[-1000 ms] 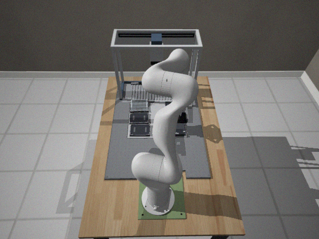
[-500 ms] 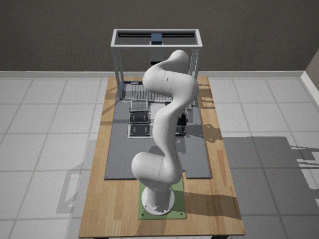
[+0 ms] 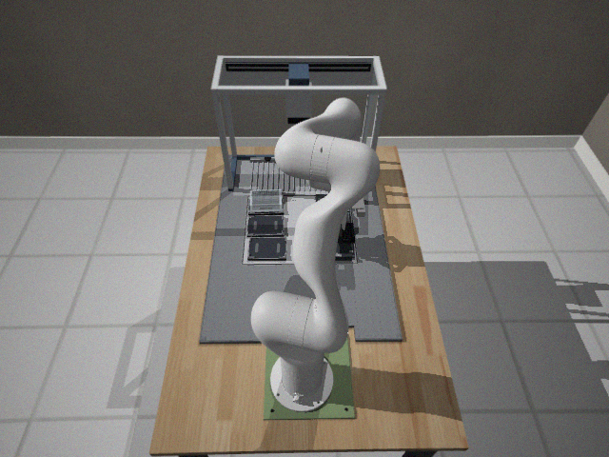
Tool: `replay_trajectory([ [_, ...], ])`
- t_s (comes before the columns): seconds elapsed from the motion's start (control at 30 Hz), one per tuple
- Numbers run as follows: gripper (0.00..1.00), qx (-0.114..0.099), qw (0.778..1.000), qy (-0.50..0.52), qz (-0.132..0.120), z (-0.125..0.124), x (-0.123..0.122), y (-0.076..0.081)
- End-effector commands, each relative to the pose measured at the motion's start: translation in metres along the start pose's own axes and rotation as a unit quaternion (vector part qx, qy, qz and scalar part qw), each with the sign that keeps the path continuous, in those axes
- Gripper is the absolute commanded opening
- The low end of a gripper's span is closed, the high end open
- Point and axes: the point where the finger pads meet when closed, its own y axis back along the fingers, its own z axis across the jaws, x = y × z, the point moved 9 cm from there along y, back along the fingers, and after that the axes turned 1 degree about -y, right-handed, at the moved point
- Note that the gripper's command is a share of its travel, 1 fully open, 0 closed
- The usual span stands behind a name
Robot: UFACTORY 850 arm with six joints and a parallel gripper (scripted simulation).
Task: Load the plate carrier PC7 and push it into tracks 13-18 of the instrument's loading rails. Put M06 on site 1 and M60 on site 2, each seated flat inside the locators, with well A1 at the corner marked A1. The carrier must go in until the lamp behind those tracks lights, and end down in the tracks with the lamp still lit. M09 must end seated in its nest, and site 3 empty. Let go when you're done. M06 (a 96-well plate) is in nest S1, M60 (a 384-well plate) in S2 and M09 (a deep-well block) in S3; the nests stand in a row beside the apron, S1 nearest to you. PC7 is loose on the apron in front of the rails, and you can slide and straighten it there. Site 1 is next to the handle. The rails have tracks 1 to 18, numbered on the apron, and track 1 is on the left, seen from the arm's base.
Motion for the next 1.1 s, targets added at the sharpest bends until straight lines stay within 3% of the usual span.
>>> replay_trajectory([
  [0.0, 0.0, 0.001, 1.0, 0.0, 0.0, -0.001, 0.0, -0.005],
  [0.83, 0.0, 0.001, 1.0, 0.0, 0.0, -0.001, 0.0, -0.043],
  [1.07, 0.0, 0.001, 1.0, 0.0, 0.0, -0.001, 0.0, -0.044],
])
